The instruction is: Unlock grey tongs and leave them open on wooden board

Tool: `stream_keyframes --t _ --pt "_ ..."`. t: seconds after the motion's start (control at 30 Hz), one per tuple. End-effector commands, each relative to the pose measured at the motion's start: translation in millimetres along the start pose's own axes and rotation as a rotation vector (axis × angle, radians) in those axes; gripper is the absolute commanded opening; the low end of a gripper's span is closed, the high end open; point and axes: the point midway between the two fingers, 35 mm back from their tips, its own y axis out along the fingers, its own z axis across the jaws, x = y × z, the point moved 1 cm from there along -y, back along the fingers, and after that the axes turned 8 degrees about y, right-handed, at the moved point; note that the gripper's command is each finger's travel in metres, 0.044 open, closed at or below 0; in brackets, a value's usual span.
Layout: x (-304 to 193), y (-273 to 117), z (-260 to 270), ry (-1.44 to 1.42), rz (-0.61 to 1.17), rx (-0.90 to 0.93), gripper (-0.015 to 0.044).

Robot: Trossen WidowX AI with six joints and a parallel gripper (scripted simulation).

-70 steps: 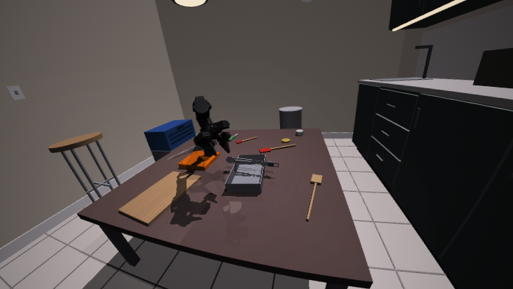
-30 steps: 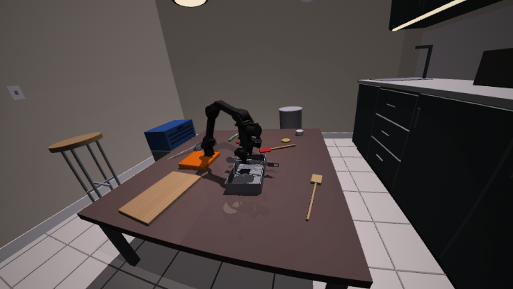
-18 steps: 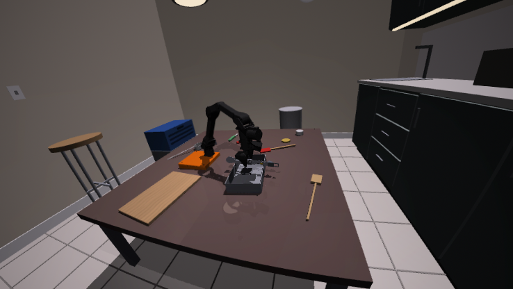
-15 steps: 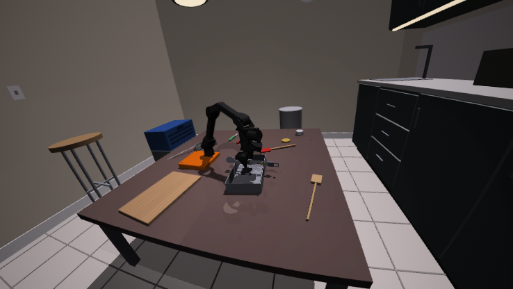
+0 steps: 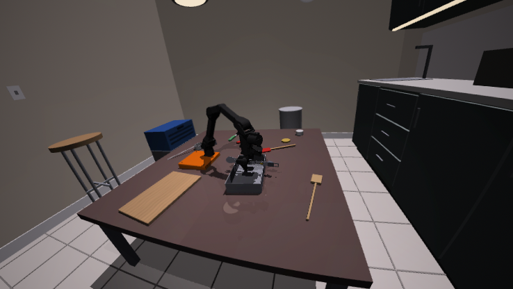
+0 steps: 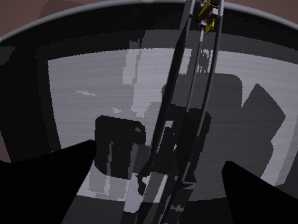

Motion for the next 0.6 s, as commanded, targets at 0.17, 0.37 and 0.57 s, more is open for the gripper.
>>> stream_keyframes --t 0.17,0.37,0.57 --pt "-3.4 11.3 0.3 0.006 0.012 -0.001 0.0440" --pt "-1.3 7.8 0.3 0.000 0.003 0.001 0.0282" --pt "-1.3 7.8 0.3 0.000 0.003 0.001 0.0145"
